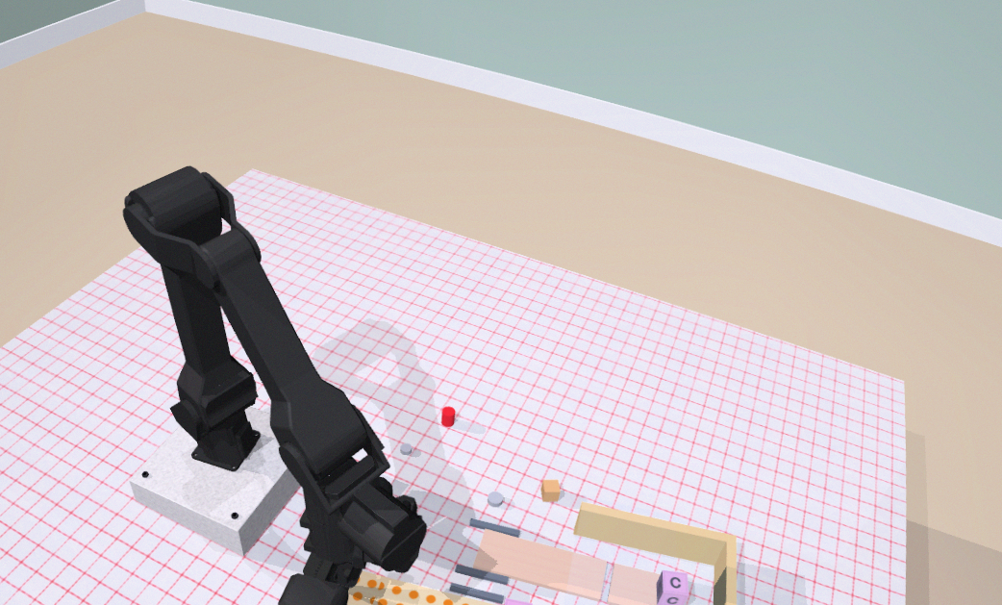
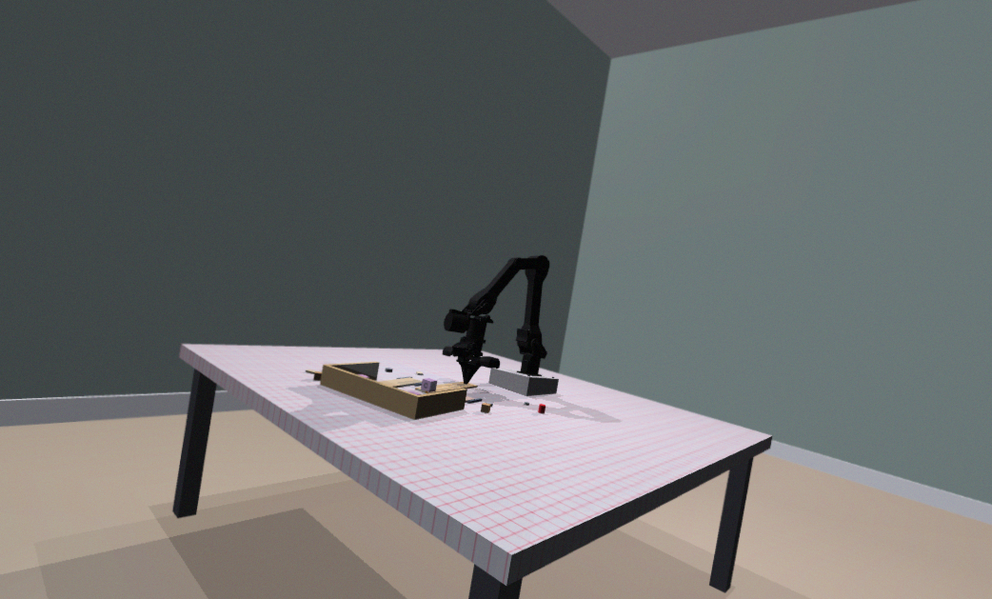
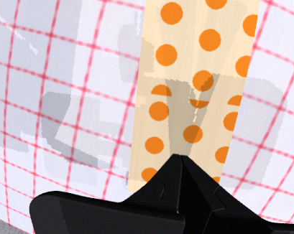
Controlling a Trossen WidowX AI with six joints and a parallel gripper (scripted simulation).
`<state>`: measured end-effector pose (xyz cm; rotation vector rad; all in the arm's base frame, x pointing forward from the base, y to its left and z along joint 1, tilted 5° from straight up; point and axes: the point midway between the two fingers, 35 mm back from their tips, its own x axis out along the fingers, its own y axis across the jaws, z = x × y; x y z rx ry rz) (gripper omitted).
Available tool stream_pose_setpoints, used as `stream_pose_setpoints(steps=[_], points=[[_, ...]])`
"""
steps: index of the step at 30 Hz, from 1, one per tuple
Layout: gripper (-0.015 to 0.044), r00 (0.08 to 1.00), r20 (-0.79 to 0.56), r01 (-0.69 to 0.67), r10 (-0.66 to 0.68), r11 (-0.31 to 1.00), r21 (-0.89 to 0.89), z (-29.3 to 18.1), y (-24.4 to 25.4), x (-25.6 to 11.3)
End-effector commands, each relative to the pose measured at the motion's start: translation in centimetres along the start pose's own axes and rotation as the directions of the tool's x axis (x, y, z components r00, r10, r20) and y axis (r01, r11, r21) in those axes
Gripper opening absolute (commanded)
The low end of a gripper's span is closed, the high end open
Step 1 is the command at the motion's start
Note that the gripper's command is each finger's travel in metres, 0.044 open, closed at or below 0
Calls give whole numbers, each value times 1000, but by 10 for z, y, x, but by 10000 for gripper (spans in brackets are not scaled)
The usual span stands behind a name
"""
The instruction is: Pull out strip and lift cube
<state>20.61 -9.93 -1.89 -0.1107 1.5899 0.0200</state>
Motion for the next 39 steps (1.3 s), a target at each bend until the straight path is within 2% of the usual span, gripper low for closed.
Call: stream_pose_setpoints(steps=[1,22,23,27,32,39], points=[[0,999,-34,-6,6,1000,-4,-9,3,5],[0,999,-34,-6,6,1000,-4,-9,3,5],[0,1000,-2,0,0,1000,0,0,0,-2],[0,1000,-31,-6,5,1000,-4,3,-1,-40],[0,999,-32,-6,6,1000,-4,3,-1,-42],[184,1000,-30,-7,6,999,-43,31,1,-41]])
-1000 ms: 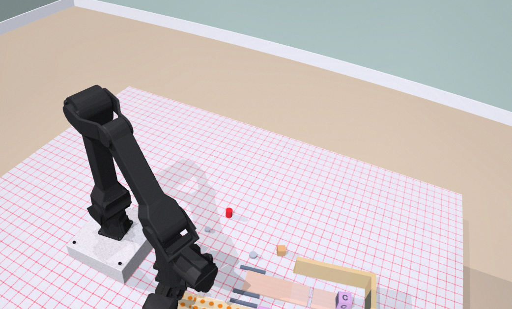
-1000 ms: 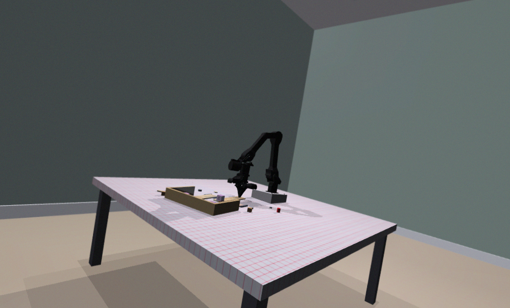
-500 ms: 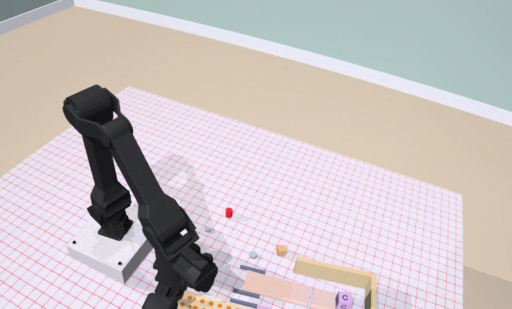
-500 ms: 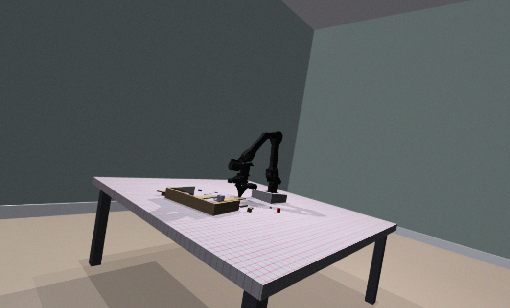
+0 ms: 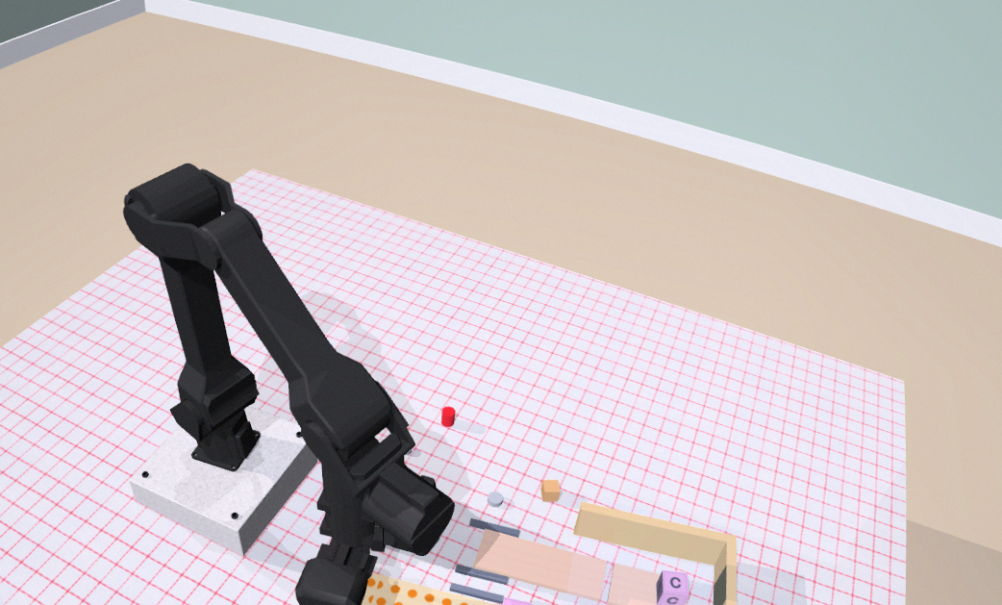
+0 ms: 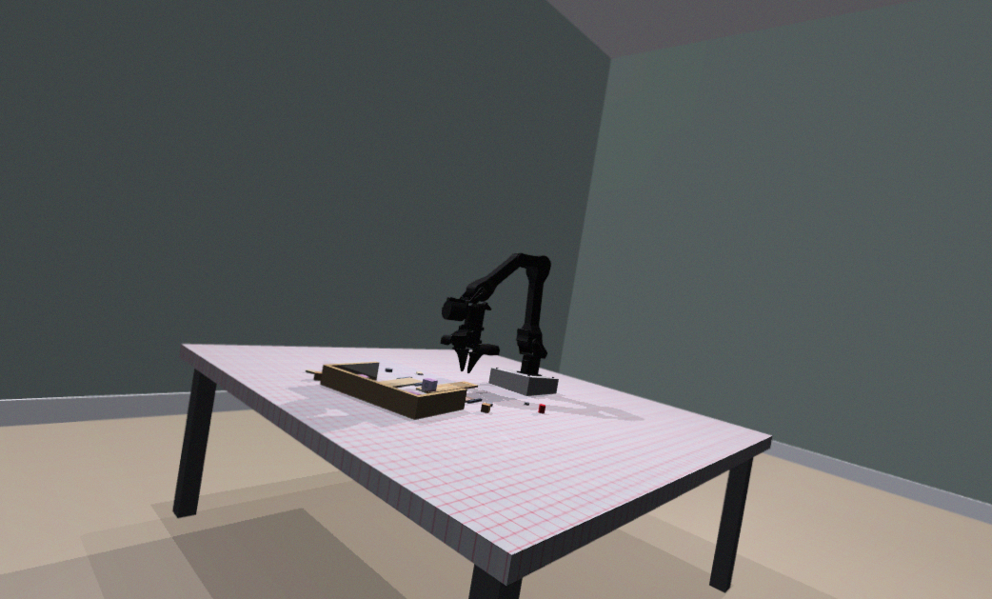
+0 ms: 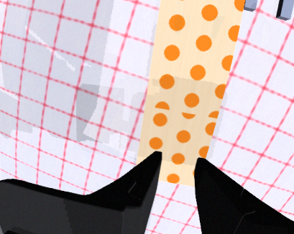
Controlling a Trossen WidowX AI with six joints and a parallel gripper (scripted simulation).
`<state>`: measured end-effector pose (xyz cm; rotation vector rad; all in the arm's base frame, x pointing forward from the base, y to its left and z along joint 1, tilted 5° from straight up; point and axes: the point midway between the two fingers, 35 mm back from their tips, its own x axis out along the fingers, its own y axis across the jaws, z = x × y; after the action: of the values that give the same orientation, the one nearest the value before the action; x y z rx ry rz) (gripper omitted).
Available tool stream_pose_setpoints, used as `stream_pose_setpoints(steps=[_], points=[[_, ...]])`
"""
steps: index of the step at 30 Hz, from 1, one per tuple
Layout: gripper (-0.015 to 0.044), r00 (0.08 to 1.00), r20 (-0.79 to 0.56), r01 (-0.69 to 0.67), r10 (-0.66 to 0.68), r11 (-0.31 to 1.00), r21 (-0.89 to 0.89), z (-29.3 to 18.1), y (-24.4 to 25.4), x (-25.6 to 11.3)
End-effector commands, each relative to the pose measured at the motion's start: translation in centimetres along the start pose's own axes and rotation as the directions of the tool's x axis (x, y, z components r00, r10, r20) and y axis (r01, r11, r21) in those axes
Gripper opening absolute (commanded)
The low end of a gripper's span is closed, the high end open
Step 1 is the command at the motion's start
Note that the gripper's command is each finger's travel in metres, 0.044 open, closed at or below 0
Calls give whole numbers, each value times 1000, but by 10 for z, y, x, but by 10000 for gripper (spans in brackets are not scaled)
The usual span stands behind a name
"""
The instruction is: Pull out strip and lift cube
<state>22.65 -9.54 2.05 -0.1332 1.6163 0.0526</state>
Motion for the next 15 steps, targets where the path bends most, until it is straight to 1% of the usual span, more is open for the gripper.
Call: stream_pose_setpoints(steps=[1,10,15], points=[[210,1000,-4,1,-1,1000,-8,15,0,-2],[440,1000,-1,1,-1,1000,-8,45,0,-6],[440,1000,0,1,-1,1000,-8,62,0,-9]])
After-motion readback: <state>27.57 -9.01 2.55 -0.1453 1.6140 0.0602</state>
